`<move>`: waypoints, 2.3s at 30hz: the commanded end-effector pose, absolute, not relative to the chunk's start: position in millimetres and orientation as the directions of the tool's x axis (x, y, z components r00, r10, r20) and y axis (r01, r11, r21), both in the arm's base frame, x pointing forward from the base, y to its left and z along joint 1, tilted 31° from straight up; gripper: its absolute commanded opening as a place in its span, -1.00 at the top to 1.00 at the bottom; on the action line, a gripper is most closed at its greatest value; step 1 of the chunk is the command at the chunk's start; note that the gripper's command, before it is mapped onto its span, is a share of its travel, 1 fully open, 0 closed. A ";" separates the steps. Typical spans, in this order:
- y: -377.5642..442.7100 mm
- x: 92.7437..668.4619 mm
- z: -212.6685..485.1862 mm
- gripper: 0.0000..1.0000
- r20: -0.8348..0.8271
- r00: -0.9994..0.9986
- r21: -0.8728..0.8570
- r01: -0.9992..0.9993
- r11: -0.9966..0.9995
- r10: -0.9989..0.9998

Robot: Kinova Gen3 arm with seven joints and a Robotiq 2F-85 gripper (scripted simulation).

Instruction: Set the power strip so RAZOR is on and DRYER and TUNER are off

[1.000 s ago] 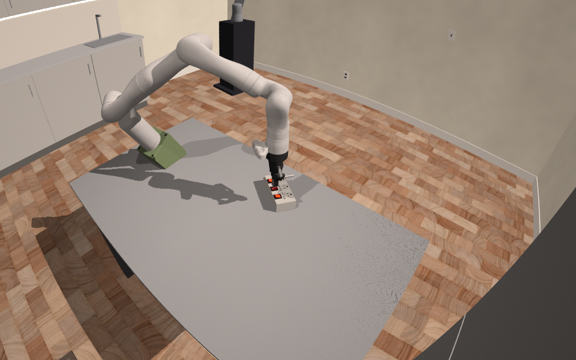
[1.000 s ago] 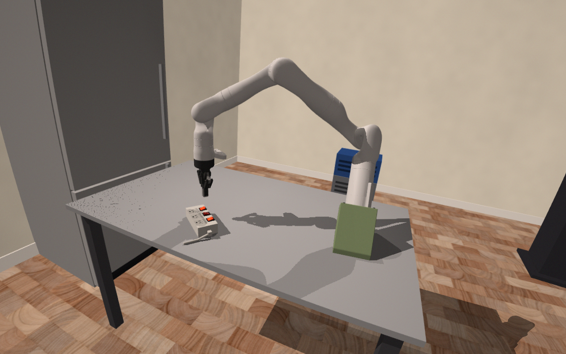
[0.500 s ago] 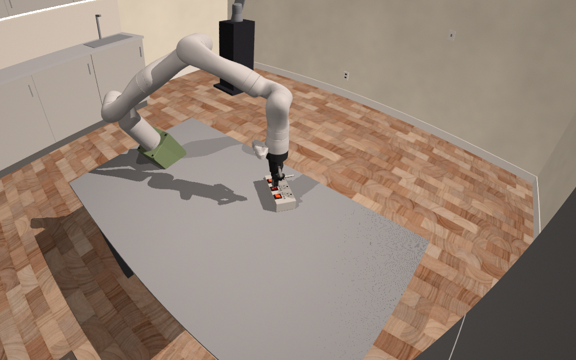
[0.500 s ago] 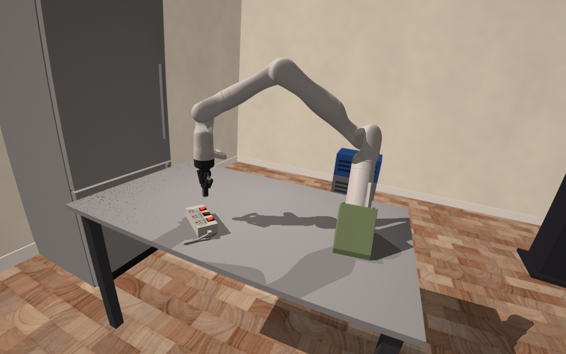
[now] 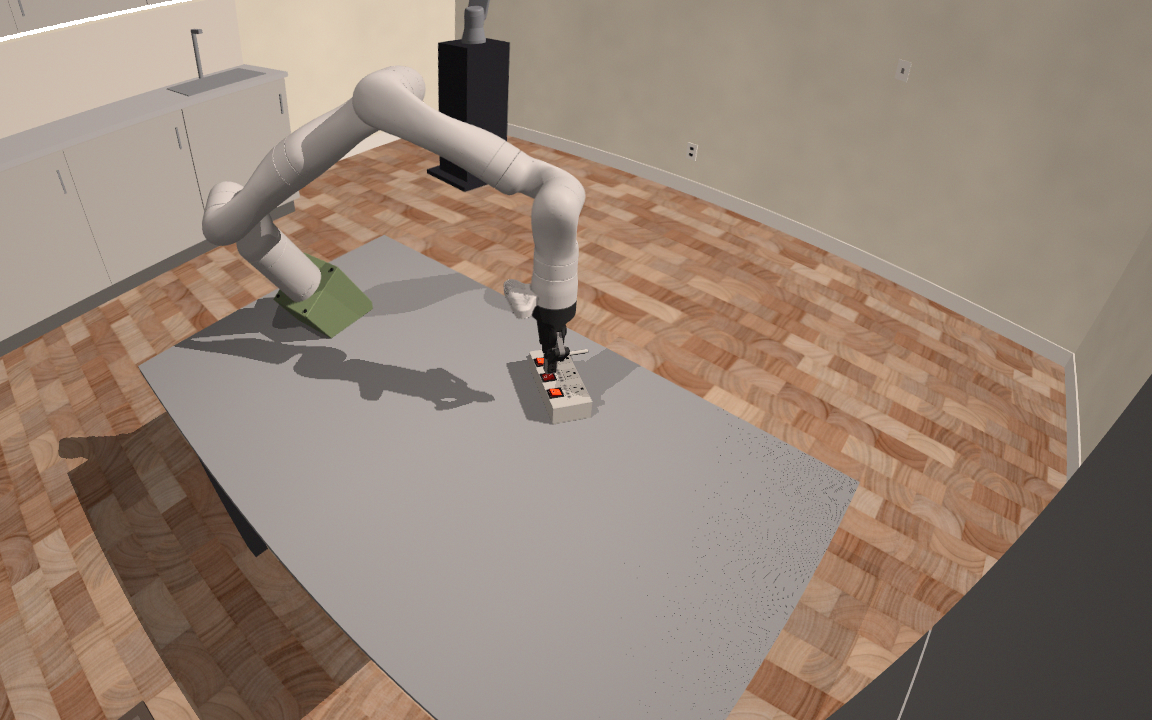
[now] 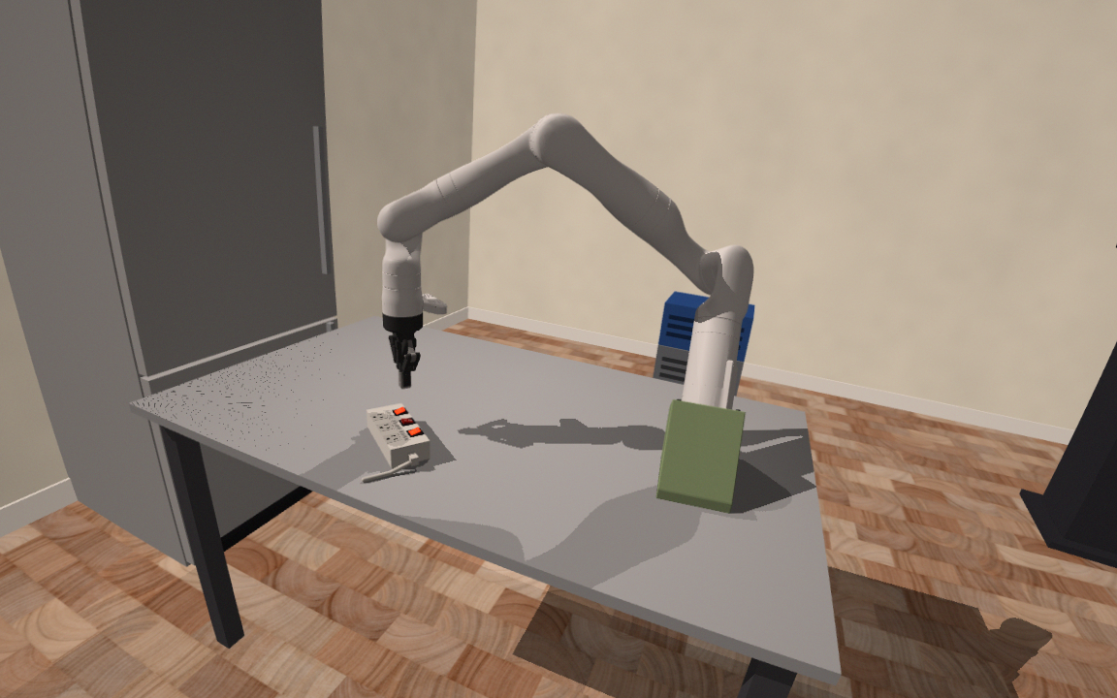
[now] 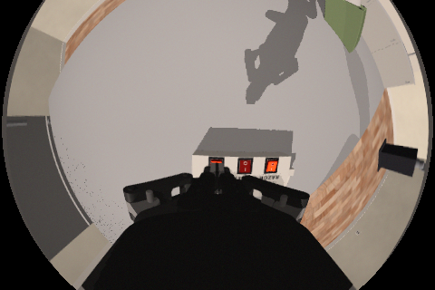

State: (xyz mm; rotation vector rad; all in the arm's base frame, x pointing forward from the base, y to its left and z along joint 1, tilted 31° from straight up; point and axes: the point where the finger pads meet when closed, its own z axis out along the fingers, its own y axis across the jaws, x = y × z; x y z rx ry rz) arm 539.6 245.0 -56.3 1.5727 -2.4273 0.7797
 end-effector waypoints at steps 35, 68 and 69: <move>230.6 545.0 -82.4 1.00 0.388 -0.441 -0.344 -0.884 0.316 -0.809; 224.8 547.0 -92.7 1.00 0.388 -0.441 -0.344 -0.884 0.316 -0.809; 224.8 547.0 -92.7 1.00 0.388 -0.441 -0.344 -0.884 0.316 -0.809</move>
